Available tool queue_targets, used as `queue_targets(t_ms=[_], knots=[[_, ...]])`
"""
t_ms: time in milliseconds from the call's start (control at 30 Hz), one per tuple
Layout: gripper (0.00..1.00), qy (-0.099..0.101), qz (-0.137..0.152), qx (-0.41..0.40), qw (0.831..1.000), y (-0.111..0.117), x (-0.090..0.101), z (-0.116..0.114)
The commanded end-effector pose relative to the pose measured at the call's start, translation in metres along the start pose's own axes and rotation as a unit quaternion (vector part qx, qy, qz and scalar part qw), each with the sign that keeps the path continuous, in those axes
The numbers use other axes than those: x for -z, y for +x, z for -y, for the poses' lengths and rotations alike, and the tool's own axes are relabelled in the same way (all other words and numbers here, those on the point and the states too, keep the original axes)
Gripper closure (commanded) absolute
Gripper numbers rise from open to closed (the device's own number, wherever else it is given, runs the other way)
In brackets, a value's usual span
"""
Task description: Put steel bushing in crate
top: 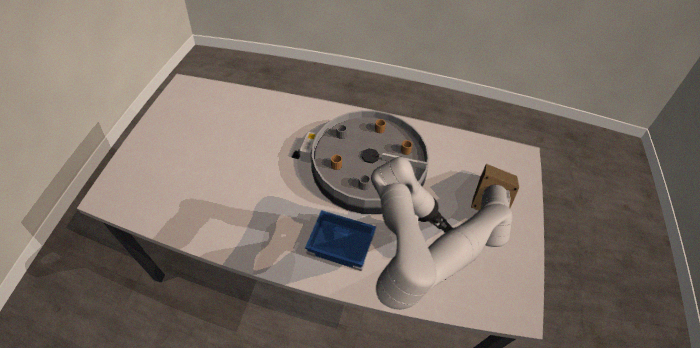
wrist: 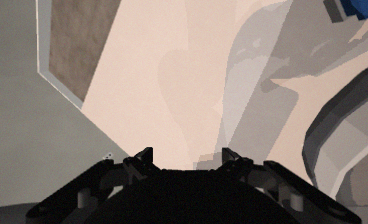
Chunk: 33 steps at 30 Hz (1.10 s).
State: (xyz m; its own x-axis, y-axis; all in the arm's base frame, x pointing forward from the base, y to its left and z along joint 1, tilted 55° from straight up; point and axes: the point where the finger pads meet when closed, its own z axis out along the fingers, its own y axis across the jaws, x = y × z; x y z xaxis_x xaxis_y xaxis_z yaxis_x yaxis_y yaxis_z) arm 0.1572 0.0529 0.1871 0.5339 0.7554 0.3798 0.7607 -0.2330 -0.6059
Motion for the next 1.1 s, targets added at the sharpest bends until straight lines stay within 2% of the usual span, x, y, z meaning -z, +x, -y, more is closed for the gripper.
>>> queue_targets(t_ms=[0, 533, 700, 1067], knots=[[0.00, 0.000, 0.000, 0.000, 1.000, 0.000, 0.000, 0.000], [0.00, 0.000, 0.000, 0.000, 1.000, 0.000, 0.000, 0.000], [0.00, 0.000, 0.000, 0.000, 1.000, -0.009, 0.049, -0.027], [0.00, 0.000, 0.000, 0.000, 1.000, -0.009, 0.049, -0.027]])
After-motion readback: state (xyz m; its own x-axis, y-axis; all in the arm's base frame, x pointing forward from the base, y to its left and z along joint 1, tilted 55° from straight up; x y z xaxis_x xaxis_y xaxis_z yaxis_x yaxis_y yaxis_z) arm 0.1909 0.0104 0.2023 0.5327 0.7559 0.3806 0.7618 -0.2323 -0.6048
